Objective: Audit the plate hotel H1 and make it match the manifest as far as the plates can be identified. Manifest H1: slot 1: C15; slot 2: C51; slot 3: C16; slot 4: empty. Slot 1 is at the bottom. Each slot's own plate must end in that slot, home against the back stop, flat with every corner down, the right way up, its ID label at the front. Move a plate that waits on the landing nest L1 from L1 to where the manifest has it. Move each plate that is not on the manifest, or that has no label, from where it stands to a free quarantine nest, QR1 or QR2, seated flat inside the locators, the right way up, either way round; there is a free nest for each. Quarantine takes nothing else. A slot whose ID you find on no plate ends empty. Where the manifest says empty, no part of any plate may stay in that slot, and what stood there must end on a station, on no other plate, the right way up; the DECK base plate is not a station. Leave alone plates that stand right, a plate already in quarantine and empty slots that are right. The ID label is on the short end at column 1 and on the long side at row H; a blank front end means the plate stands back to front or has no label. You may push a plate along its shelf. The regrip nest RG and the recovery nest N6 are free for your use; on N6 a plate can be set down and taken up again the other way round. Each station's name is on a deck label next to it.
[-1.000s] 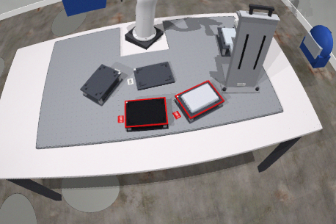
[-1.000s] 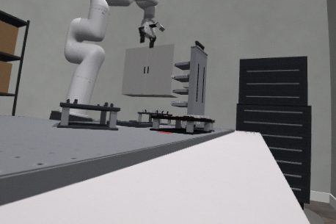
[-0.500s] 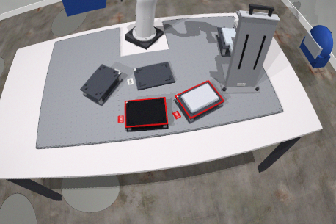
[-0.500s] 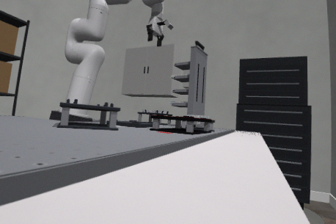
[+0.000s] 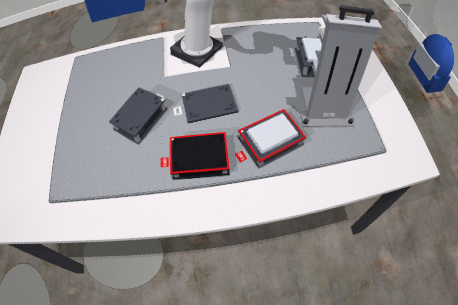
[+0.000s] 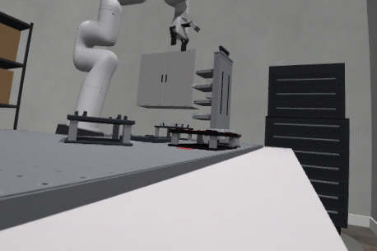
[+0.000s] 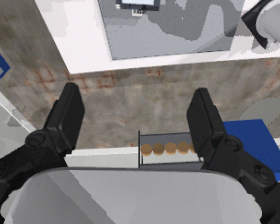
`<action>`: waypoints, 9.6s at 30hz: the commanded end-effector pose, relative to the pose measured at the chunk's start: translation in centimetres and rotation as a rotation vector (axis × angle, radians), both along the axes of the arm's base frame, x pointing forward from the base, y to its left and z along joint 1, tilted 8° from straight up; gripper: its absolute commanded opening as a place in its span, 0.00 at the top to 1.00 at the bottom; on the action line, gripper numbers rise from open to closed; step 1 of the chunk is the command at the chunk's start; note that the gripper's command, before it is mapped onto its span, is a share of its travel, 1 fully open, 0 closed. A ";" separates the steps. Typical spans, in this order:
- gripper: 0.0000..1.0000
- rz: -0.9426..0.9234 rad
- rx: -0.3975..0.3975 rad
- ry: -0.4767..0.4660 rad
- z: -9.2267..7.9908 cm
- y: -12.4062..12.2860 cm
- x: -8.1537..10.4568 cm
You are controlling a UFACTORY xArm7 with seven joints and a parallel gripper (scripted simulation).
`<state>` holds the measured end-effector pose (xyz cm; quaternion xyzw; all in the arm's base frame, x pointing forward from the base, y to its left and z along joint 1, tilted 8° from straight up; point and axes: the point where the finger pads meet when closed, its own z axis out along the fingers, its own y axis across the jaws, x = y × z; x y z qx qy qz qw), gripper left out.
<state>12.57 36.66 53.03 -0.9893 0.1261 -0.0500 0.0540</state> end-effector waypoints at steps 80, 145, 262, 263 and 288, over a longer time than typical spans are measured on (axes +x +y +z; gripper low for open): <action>0.00 -0.001 0.004 -0.001 -11.2 1.1 1.3; 0.00 -0.001 0.004 -0.001 -20.6 2.0 2.4; 0.00 -0.001 0.004 -0.001 -36.2 3.6 4.2; 0.00 -0.001 0.004 -0.001 -36.4 3.6 4.2; 0.00 -0.001 0.004 -0.001 -39.2 3.9 4.6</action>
